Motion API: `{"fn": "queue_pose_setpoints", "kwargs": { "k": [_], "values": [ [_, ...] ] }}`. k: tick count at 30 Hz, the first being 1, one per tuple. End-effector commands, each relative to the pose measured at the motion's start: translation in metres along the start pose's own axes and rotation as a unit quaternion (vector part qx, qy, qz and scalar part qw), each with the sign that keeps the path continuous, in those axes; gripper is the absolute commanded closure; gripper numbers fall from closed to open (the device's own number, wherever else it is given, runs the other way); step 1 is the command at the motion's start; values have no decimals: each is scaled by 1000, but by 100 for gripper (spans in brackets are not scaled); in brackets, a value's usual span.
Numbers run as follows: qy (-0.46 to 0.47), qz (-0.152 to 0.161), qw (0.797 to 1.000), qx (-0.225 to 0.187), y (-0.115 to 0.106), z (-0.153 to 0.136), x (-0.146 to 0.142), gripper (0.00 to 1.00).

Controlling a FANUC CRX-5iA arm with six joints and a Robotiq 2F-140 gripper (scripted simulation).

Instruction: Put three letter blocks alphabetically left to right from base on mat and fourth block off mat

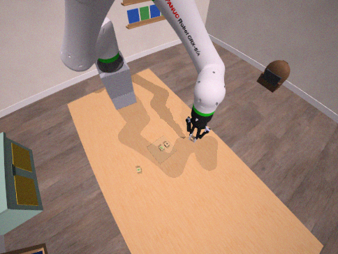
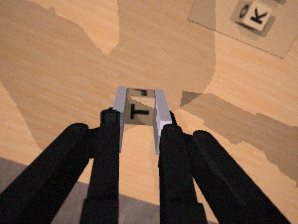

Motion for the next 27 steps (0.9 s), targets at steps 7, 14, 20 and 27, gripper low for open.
{"fn": "queue_pose_setpoints", "kwargs": {
  "k": [7,14,20,27],
  "values": [
    [2,0,1000,0,0,2,1,87],
    [74,-1,997,-1,-1,96,65,87],
    [123,0,992,0,-3,148,117,87],
    [145,0,989,0,-5,169,142,87]
  ]
}}
Point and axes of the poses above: the point where the finger pads meet when closed, its own y axis out along the fingers, its own x axis across the jaws, z = x × y, the point moved 10 cm from there along -y, back along the fingers, and after that the axes turned 3 degrees about y, right-handed, at the moved point
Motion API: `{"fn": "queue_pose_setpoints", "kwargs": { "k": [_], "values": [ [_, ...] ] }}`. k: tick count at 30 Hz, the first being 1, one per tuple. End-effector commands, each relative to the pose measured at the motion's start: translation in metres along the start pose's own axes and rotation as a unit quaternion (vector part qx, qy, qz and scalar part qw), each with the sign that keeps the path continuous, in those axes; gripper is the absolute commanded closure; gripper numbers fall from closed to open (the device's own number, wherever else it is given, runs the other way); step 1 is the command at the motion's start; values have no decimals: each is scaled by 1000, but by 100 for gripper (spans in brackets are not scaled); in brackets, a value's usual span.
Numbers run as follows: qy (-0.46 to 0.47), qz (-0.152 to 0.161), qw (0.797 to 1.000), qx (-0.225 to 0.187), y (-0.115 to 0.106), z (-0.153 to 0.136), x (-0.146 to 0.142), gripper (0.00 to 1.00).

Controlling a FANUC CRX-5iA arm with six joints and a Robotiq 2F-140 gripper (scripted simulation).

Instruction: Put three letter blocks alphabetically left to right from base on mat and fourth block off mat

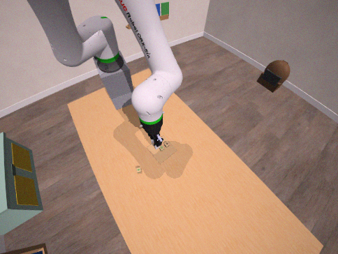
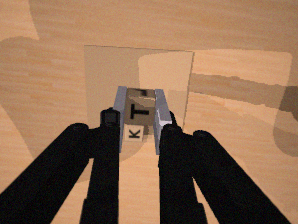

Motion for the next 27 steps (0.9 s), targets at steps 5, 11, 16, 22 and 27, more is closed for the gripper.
{"fn": "queue_pose_setpoints", "kwargs": {
  "k": [5,11,16,22,27],
  "values": [
    [1,1,1000,0,-1,3,0,87],
    [1,1,1000,0,0,3,0,87],
    [1,1,1000,0,6,3,0,87],
    [1,1,1000,0,28,3,0,87],
    [1,1,1000,0,42,3,0,87]
  ]
}}
Point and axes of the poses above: the point where the finger pads meet when closed, its own y axis out along the fingers, its own x axis across the jaws, z = x × y, the point moved 10 cm from there along -y, back along the fingers, and after that the axes turned 3 degrees about y, right-handed, at the moved point
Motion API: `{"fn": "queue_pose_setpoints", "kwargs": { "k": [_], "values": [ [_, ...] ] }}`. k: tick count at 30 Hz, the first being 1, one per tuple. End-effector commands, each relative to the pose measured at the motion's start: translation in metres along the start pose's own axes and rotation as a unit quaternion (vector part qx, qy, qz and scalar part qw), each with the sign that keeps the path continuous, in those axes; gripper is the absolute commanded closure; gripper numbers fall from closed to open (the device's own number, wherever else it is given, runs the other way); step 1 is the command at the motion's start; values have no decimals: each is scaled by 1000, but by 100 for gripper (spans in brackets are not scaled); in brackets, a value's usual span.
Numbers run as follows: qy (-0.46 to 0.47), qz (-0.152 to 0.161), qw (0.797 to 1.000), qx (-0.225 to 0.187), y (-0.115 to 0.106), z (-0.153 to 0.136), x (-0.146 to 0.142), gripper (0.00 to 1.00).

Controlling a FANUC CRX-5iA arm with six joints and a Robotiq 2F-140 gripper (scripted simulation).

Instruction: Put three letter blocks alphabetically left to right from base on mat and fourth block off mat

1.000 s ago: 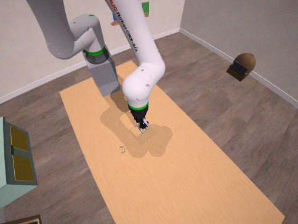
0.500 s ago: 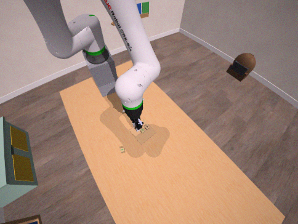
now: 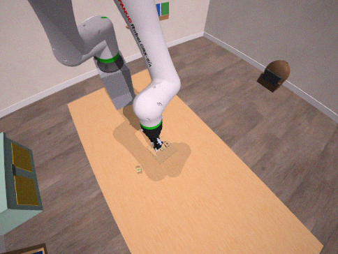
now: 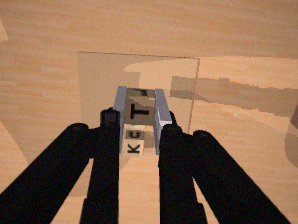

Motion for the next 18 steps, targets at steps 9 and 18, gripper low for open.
{"fn": "queue_pose_setpoints", "kwargs": {
  "k": [9,18],
  "values": [
    [0,0,1000,0,49,0,-1,87],
    [0,0,1000,0,62,0,-1,87]
  ]
}}
Point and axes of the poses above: the point where the finger pads meet when closed, its own y axis out along the fingers, its own x axis across the jaws, z = x × y, the point moved 10 cm from there along -y, back along the fingers, and after that the axes turned 3 degrees about y, right-handed, at the moved point
